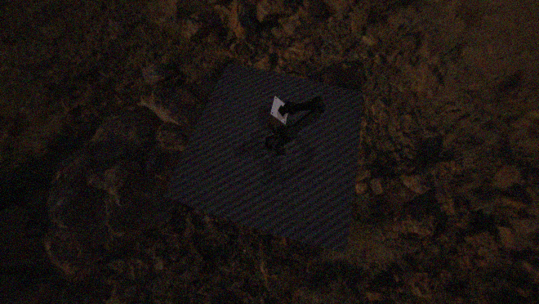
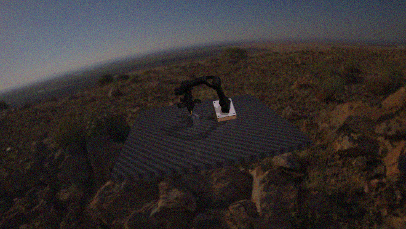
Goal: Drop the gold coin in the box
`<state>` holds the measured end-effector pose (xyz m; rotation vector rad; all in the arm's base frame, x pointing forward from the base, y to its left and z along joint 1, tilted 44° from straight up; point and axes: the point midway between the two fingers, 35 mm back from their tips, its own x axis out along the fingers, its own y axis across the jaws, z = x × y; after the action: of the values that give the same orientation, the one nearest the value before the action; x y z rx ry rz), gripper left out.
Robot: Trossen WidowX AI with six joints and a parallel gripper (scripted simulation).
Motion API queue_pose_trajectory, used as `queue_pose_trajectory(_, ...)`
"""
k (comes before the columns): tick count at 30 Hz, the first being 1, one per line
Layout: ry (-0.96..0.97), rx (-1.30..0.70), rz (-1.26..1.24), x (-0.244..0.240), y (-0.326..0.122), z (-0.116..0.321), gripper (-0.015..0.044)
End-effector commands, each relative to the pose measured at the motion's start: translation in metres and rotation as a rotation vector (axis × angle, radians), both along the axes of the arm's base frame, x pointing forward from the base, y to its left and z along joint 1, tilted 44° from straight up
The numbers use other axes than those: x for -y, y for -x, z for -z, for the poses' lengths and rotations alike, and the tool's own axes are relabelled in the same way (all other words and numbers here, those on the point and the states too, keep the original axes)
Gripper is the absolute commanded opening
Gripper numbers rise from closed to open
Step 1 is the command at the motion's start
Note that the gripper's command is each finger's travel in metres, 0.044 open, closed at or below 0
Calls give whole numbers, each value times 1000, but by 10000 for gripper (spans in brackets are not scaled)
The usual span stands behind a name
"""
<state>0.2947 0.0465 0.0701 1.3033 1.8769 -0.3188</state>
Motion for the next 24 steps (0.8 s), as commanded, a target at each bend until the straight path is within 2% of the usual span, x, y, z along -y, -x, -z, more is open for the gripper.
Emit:
queue_pose_trajectory(1,2,-6,-1,8,5,8,0)
queue_pose_trajectory(14,-2,-8,-1,31,15,28,0)
queue_pose_trajectory(24,-2,-3,1,27,11,23,0)
